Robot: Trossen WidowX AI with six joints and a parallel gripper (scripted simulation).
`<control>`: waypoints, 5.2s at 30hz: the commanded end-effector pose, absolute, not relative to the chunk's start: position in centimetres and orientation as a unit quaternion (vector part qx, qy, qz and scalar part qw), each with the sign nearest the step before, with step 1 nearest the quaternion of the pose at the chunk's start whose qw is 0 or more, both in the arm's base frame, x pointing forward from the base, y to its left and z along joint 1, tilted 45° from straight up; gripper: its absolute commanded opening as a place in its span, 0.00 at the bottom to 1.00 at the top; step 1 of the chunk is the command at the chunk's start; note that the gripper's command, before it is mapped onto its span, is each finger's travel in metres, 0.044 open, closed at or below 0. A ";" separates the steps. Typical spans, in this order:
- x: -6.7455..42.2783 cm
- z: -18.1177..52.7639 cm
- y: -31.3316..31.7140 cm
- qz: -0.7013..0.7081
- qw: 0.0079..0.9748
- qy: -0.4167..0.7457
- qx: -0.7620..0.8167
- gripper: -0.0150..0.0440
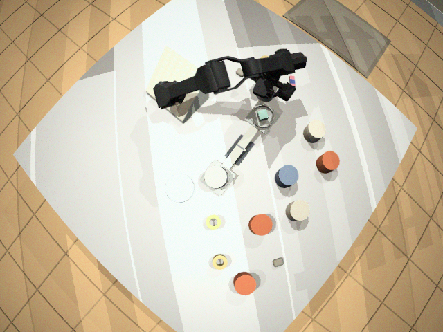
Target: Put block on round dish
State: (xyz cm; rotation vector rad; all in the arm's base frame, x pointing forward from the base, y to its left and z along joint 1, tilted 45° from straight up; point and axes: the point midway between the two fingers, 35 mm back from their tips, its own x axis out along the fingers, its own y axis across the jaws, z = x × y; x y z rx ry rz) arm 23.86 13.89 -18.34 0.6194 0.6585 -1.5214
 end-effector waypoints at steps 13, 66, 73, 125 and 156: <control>24.2 -14.4 17.6 -0.663 0.635 0.290 0.270 0.96; 29.0 -5.4 14.7 -0.203 0.637 0.683 -0.295 0.69; 29.2 -4.5 13.9 -0.126 0.591 0.705 -0.371 0.69; 29.3 -6.1 8.6 0.041 0.468 0.723 -0.507 0.69; 29.9 -0.7 14.0 0.043 0.469 0.723 -0.506 0.25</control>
